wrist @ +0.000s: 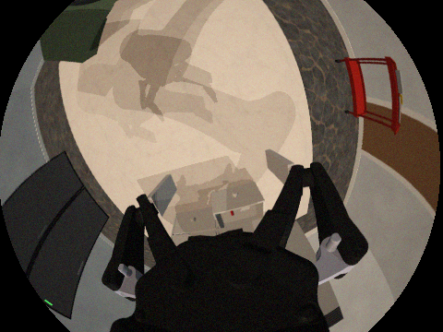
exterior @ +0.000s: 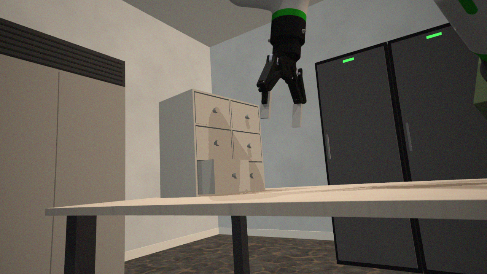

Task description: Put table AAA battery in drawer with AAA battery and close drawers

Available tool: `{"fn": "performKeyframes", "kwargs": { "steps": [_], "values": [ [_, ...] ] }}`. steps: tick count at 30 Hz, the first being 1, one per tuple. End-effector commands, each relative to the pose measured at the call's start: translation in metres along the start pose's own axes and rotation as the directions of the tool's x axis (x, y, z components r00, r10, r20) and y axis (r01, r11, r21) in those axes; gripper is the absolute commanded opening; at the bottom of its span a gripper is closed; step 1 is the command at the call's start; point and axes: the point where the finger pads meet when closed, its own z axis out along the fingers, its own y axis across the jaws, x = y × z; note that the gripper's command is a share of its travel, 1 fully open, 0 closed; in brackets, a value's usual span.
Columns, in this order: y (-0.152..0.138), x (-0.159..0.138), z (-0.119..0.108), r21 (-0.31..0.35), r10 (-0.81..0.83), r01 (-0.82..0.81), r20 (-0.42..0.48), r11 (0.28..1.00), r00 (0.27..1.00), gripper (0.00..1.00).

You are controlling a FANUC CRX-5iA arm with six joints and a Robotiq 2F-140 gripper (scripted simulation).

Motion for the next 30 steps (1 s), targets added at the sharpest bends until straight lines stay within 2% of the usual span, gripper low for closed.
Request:
{"fn": "performKeyframes", "kwargs": {
  "steps": [1,21,30],
  "values": [
    [-0.004,-0.002,-0.004,0.05,0.021,-0.013,-0.149,0.999,0.989,1.0],
    [-0.002,0.002,-0.009,0.05,0.021,-0.013,-0.149,0.999,0.989,1.0],
    [0.012,0.036,-0.045,0.047,0.019,-0.012,-0.149,0.999,0.989,1.0]
  ]
}}
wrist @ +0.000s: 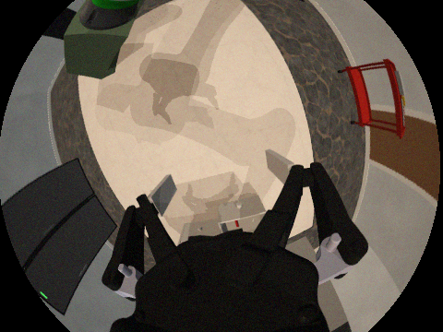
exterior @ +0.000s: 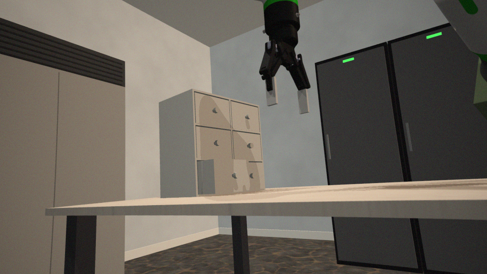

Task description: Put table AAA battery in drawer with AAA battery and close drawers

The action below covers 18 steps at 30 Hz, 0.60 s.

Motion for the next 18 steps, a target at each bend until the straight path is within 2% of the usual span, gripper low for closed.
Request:
{"fn": "performKeyframes", "kwargs": {
  "steps": [1,6,18],
  "values": [
    [0.005,0.019,-0.014,-0.002,-0.001,0.001,-0.002,1.0,1.0,1.0],
    [0.013,0.044,-0.034,-0.003,-0.002,0.002,-0.002,1.0,1.0,1.0],
    [0.016,0.058,-0.045,-0.004,-0.002,0.002,-0.002,1.0,1.0,1.0]
  ]
}}
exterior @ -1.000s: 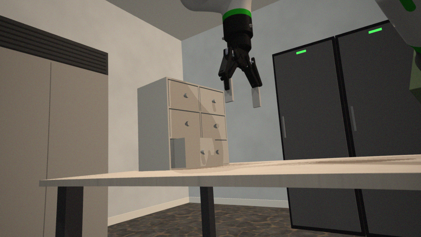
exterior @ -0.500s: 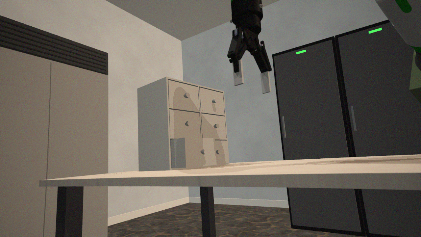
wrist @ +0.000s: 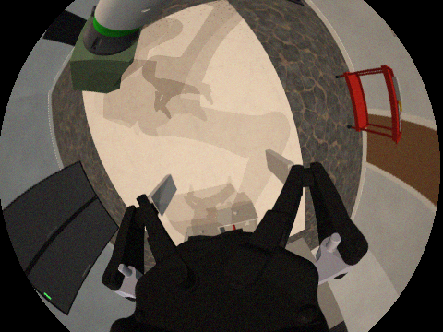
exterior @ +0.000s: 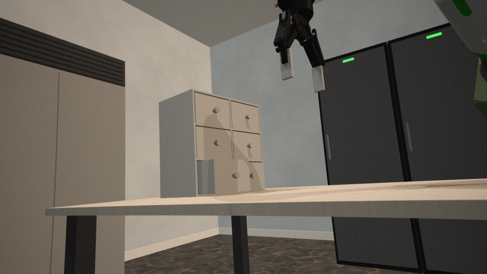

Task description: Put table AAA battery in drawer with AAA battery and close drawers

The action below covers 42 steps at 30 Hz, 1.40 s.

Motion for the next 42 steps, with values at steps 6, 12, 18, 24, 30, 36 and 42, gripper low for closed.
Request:
{"fn": "performKeyframes", "kwargs": {
  "steps": [6,12,18,24,30,36,42],
  "values": [
    [0.0,-0.001,0.0,0.001,0.0,0.0,0.014,1.0,1.0,1.0],
    [0.0,-0.006,0.005,0.001,0.0,0.0,0.064,1.0,0.998,1.0],
    [0.0,-0.018,0.017,0.001,0.0,0.0,0.187,1.0,0.982,1.0],
    [0.0,-0.03,0.028,0.001,0.0,0.0,0.299,1.0,0.954,1.0],
    [0.0,-0.05,0.048,0.001,0.0,0.0,0.489,1.0,0.872,1.0],
    [0.0,-0.07,0.068,0.001,-0.001,0.0,0.661,1.0,0.751,1.0],
    [0.0,-0.082,0.079,0.001,-0.001,0.0,0.744,1.0,0.669,1.0]
  ]
}}
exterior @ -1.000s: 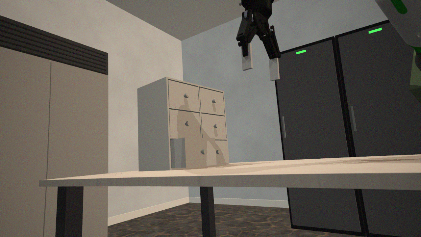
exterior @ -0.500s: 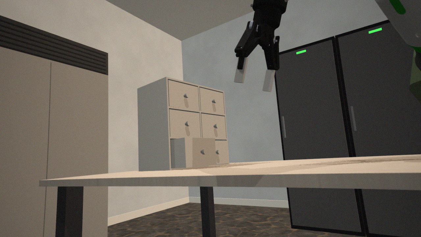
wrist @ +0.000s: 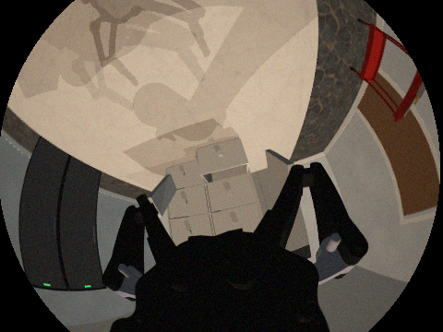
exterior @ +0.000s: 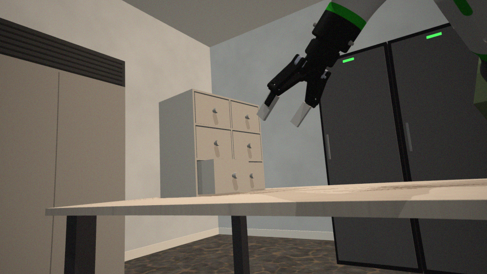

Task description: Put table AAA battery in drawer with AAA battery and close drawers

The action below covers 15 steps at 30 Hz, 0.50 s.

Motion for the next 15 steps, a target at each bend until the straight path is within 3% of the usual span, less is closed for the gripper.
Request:
{"fn": "performKeyframes", "kwargs": {
  "steps": [1,8,15],
  "values": [
    [0.0,0.0,0.009,0.001,-0.002,0.001,0.073,1.0,0.997,1.0],
    [0.0,0.0,0.025,0.0,-0.002,0.001,0.185,1.0,0.983,1.0],
    [0.0,0.0,0.031,0.0,-0.001,0.001,0.233,1.0,0.972,1.0]
  ]
}}
